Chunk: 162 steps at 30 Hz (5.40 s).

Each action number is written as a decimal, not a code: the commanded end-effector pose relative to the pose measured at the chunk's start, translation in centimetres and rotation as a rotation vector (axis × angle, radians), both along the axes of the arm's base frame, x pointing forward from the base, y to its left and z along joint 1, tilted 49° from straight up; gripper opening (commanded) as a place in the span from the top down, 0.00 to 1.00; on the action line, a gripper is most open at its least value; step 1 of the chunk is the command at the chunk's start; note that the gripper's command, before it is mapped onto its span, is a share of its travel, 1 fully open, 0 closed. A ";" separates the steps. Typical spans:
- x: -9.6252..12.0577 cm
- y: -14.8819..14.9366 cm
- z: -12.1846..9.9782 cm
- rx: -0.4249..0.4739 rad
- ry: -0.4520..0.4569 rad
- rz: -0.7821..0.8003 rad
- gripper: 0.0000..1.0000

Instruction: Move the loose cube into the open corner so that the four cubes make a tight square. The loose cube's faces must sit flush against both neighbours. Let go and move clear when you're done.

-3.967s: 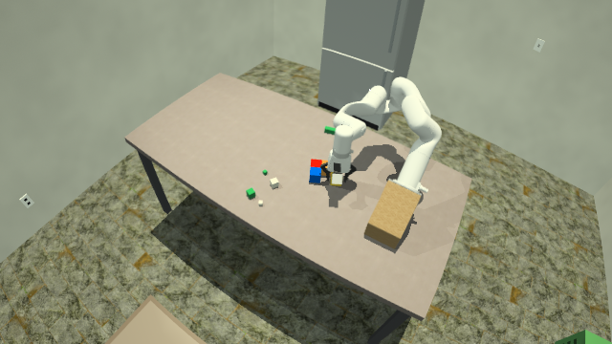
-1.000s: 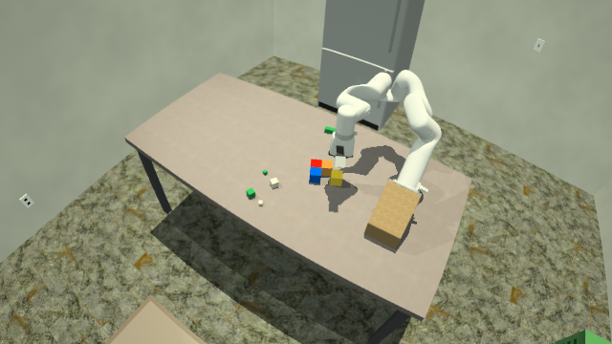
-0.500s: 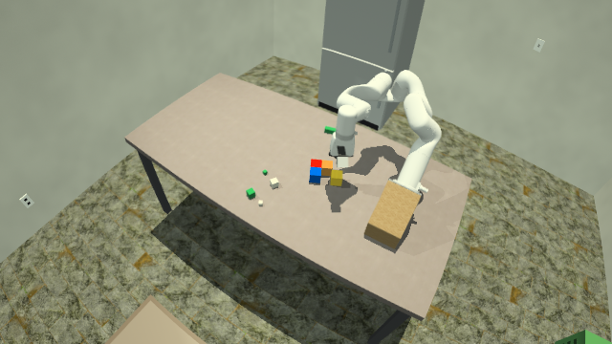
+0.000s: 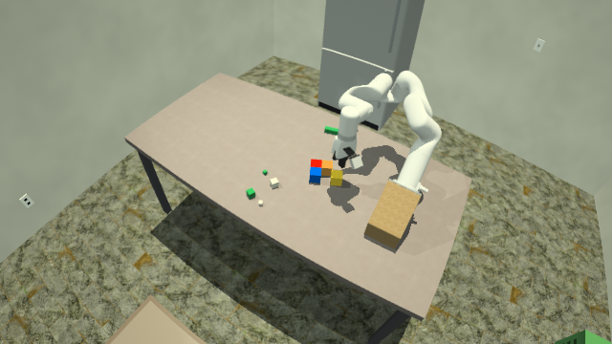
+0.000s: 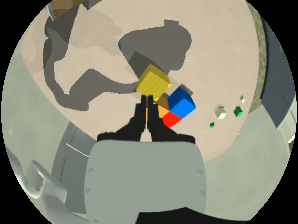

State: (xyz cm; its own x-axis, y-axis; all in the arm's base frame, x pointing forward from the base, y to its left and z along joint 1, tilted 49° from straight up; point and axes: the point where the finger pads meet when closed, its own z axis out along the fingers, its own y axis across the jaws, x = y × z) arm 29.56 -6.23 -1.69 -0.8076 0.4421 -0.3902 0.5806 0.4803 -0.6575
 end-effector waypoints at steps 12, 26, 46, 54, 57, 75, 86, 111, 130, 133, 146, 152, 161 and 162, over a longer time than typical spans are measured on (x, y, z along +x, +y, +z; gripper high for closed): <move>-1.9 -0.2 0.7 0.074 0.549 0.475 1.00; -3.2 -0.4 1.2 0.112 0.992 0.855 1.00; -3.9 -0.6 1.6 0.185 1.628 1.390 1.00; -3.9 -0.6 1.6 0.247 1.879 1.612 1.00; -3.9 -0.6 1.6 0.274 1.945 1.677 1.00; -3.9 -0.6 1.6 0.274 1.945 1.677 1.00; -3.9 -0.9 1.3 0.274 1.945 1.677 1.00; -4.5 -4.9 -2.1 0.274 1.945 1.677 1.00; -4.9 -7.8 -4.6 0.274 1.945 1.677 1.00; -4.9 -8.0 -4.8 0.274 1.945 1.677 1.00; -4.9 -8.2 -4.9 0.274 1.945 1.677 1.00; -4.9 -8.2 -4.9 0.274 1.945 1.677 1.00; -4.9 -8.2 -4.9 0.274 1.945 1.677 1.00; -4.9 -8.2 -4.9 0.274 1.945 1.677 1.00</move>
